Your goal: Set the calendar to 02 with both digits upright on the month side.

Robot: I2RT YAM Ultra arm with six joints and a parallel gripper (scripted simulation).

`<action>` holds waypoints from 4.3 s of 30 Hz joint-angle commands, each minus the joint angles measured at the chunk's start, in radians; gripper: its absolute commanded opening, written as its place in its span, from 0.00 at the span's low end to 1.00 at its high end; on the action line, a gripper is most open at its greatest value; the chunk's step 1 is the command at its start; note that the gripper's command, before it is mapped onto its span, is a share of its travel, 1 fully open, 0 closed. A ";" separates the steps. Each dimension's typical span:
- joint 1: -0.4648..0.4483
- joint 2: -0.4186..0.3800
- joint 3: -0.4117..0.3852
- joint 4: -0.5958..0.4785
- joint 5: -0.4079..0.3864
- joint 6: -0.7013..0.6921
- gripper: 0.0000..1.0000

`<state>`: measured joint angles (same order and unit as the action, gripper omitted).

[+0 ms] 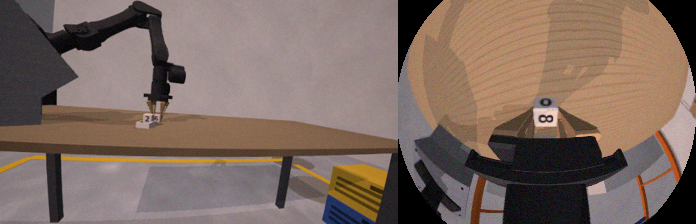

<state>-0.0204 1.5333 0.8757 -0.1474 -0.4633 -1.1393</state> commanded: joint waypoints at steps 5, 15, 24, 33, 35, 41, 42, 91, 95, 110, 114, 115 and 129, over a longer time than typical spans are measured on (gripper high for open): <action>-0.002 -0.004 0.005 0.001 0.000 0.000 0.26; -0.002 -0.004 0.005 0.001 0.000 0.000 0.26; -0.002 -0.004 0.005 0.001 0.000 0.000 0.26; -0.002 -0.004 0.005 0.001 0.000 0.000 0.33; -0.002 -0.004 0.005 0.001 0.000 0.000 0.33; -0.002 -0.004 0.005 0.001 0.000 0.000 0.41; -0.002 -0.004 0.005 0.001 0.000 0.000 0.41; -0.172 -0.268 0.042 -0.373 -0.114 -0.146 1.00; -0.172 -0.268 0.042 -0.373 -0.114 -0.146 1.00; -0.172 -0.268 0.042 -0.373 -0.114 -0.145 1.00; -0.172 -0.268 0.042 -0.372 -0.114 -0.125 1.00; -0.171 -0.268 0.042 -0.372 -0.114 -0.114 1.00; -0.168 -0.265 0.040 -0.366 -0.112 0.307 1.00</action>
<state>-0.1844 1.2716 0.9134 -0.5140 -0.5713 -0.9863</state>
